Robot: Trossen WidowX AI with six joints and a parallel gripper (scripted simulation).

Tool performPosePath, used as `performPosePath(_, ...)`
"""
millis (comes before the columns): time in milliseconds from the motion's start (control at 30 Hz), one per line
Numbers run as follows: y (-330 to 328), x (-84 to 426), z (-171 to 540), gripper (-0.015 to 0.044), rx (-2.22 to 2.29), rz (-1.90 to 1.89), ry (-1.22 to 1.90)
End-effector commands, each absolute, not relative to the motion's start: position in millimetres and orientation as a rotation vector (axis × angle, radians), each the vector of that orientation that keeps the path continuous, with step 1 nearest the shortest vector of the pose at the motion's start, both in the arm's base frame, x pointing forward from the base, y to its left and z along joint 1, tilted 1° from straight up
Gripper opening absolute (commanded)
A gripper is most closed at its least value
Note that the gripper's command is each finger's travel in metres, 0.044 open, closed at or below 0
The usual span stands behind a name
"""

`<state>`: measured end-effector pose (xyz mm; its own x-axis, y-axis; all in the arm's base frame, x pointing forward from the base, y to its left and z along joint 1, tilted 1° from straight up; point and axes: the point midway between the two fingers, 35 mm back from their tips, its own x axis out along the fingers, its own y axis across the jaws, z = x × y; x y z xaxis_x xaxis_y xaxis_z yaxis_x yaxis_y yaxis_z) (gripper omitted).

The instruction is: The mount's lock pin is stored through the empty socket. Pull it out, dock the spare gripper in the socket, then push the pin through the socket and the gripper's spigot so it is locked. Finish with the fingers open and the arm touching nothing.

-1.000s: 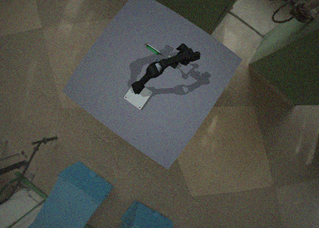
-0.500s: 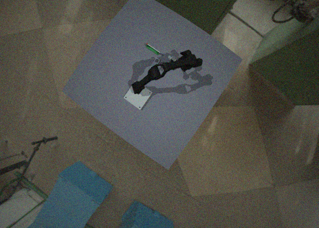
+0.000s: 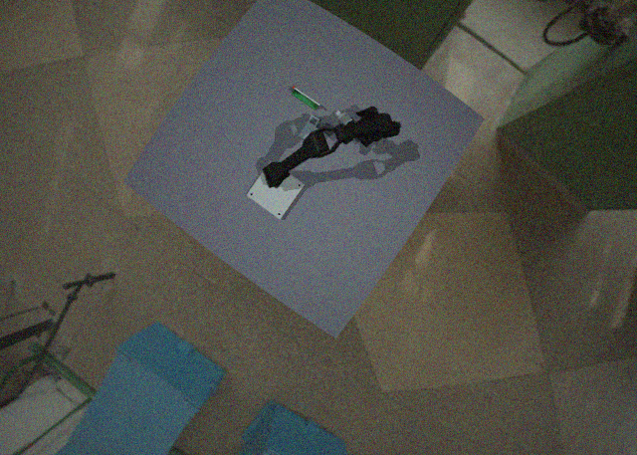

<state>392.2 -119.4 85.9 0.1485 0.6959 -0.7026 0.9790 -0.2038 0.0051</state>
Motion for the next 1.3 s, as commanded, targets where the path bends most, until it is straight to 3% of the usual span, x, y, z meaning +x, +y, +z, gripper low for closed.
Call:
performPosePath(0, -119.6, 392.2, 80.2, 0.0440, 1.952, -0.801, 1.595)
performPosePath(1267, -120.9, 393.0, 22.2, 0.0440, 1.952, -0.801, 1.595)
